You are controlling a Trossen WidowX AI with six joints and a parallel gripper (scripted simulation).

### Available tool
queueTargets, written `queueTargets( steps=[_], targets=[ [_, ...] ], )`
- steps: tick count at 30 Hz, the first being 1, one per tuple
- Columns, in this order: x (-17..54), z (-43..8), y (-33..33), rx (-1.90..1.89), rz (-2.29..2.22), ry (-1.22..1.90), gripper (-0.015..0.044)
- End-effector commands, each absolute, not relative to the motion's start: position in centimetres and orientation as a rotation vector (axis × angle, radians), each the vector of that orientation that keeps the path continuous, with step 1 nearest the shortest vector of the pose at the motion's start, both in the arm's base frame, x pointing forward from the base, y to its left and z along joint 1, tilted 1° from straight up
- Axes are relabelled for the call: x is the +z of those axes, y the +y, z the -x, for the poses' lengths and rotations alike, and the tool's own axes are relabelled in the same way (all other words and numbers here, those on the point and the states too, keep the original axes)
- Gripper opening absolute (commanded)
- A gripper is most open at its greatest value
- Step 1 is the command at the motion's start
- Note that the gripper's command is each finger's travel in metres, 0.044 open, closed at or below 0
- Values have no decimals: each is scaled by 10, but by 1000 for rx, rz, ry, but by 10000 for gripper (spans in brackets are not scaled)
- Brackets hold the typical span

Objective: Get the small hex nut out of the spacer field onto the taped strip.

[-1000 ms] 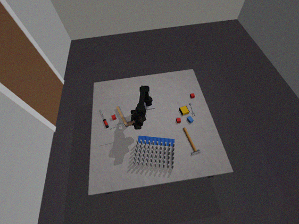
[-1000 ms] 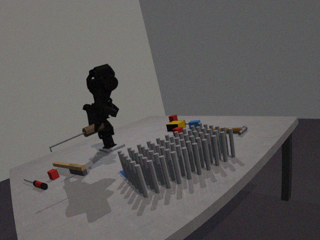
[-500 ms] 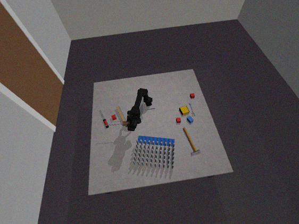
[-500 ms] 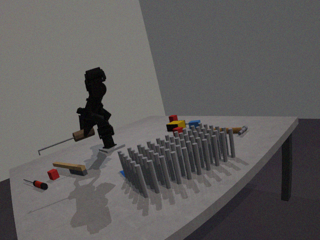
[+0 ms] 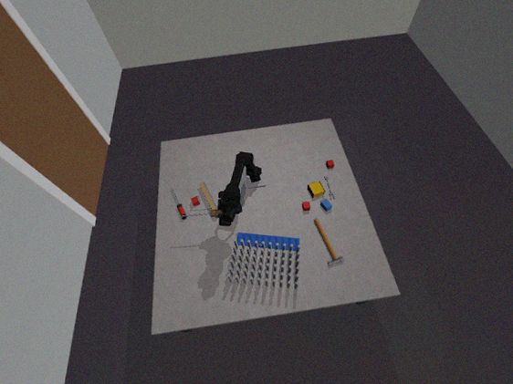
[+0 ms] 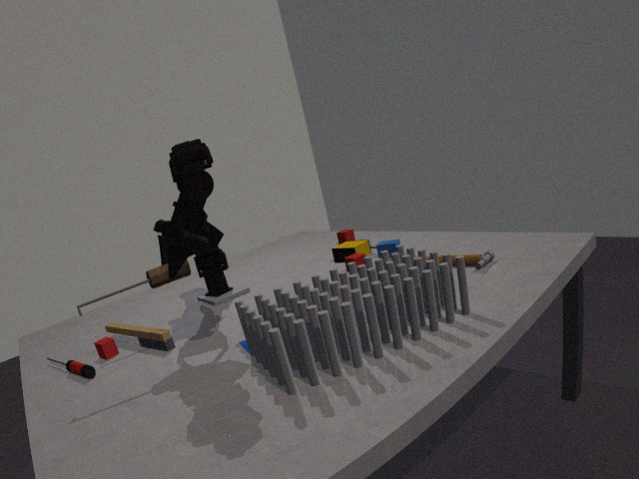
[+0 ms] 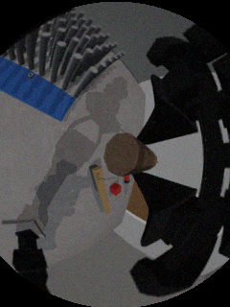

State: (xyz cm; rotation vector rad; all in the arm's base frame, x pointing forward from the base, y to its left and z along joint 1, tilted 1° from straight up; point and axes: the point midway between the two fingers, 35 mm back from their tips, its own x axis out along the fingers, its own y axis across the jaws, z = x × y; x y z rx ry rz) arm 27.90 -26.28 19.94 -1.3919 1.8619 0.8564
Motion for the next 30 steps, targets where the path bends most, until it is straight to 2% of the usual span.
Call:
queueTargets(
  steps=[1,30],
  targets=[
    [197,-279,-264,846,1391,1870,0],
    [174,-284,-268,846,1392,1870,0]
  ],
)
